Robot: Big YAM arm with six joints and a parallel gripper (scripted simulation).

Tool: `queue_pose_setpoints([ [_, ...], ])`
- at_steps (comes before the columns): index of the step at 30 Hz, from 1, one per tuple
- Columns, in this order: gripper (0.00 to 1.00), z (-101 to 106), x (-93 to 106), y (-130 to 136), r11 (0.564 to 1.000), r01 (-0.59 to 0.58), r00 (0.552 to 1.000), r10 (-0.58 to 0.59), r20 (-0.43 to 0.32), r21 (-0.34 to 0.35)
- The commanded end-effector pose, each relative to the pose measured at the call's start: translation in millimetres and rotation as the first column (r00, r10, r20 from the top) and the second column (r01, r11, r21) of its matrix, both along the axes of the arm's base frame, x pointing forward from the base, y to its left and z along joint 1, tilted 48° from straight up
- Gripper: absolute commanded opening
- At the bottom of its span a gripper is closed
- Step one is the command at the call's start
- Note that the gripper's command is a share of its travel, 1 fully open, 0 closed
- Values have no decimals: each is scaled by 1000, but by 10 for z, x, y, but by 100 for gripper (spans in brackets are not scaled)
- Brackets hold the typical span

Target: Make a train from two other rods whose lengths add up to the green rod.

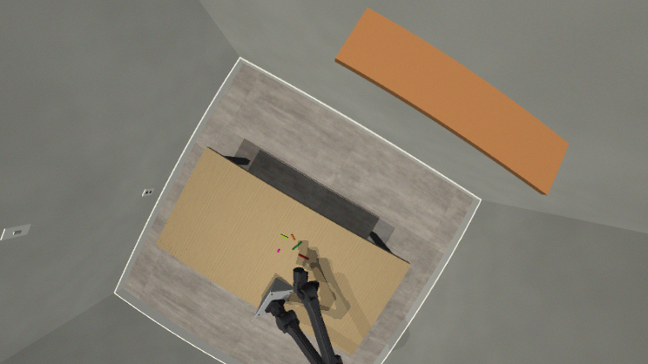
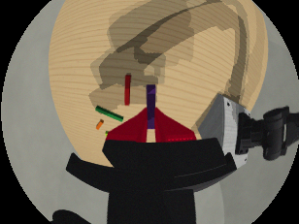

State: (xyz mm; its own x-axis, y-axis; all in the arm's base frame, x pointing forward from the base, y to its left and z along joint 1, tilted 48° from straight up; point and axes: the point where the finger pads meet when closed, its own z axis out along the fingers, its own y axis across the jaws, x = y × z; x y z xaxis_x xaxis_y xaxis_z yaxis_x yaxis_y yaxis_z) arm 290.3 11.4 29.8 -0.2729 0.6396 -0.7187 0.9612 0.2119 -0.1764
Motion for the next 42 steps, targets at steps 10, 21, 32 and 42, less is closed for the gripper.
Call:
queue_pose_setpoints([
  [10, 3, 74, 211, 204, 999, -46, 999, 46, 7, 16],
  [21, 3, -246, 377, 586, 955, -294, 926, 296, -234, 47],
  [32, 3, -192, 399, 583, 955, -291, 930, 295, -218, 50],
  [42, 3, -337, 400, 686, 932, -357, 883, 359, -303, 63],
])
